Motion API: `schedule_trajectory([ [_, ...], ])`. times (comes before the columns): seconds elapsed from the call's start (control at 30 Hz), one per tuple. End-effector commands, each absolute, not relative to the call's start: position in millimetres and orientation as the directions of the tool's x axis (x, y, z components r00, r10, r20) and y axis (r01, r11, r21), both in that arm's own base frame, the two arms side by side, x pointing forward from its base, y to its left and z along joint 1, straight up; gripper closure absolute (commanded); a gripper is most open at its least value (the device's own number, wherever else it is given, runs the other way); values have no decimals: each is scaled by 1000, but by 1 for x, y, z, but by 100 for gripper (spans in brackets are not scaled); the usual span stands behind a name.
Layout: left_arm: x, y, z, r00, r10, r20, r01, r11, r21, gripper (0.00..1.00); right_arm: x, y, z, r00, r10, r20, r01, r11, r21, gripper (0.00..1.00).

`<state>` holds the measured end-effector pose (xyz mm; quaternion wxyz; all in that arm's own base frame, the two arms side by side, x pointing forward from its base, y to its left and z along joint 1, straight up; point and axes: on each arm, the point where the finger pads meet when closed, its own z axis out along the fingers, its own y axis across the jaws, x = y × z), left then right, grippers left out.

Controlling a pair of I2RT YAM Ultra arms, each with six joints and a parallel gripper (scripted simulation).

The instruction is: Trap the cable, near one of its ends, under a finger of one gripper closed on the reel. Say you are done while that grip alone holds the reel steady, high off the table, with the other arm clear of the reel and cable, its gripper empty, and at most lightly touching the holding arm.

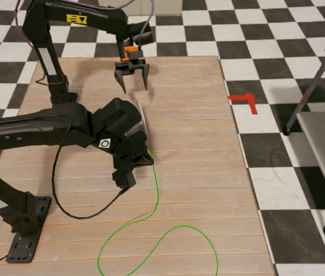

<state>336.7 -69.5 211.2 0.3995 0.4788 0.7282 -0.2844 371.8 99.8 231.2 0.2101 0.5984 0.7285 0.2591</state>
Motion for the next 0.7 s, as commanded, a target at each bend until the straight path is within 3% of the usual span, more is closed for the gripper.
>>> schedule_trajectory([
  [0.0,339,-76,203,-201,453,-869,930,366,-25,25,368,98,245,-189,982,-3,738,144,659,100],
  [0.67,342,-75,202,-154,464,-872,928,370,32,25,369,97,252,-188,982,-3,733,142,666,100],
])
